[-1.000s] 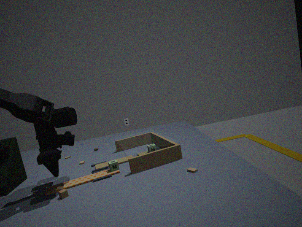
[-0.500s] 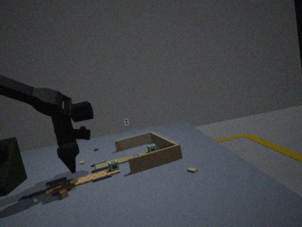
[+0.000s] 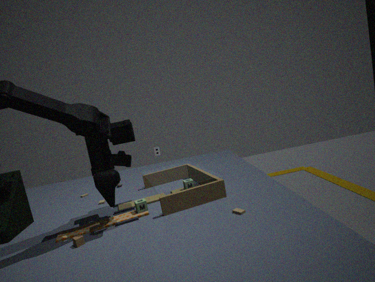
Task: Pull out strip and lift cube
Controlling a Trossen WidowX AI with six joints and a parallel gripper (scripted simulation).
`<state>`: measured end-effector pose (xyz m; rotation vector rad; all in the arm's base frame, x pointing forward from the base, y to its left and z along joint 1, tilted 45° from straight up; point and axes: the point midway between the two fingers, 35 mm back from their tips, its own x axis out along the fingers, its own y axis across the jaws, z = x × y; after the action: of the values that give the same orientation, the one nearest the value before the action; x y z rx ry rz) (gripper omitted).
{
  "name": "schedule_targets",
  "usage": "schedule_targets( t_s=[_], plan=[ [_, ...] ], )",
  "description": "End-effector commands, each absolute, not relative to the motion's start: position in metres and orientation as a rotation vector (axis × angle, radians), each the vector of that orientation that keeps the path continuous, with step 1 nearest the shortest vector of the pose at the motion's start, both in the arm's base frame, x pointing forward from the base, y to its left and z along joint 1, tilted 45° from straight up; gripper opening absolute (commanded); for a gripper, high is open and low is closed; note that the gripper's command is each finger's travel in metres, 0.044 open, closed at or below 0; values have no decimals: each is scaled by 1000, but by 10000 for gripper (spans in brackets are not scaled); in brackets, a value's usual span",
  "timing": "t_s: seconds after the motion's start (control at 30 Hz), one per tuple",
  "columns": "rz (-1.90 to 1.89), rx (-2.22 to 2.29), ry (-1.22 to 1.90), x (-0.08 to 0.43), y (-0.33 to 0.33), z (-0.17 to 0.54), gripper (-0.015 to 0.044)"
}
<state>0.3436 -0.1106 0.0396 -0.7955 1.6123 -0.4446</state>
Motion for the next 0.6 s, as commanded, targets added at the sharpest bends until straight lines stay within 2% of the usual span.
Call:
schedule_targets(
  t_s=[0.0,0.57],
  plan=[
    [-447,-794,1608,358,-108,39,440],
    [-447,-792,1604,420,-97,37,440]
  ],
)
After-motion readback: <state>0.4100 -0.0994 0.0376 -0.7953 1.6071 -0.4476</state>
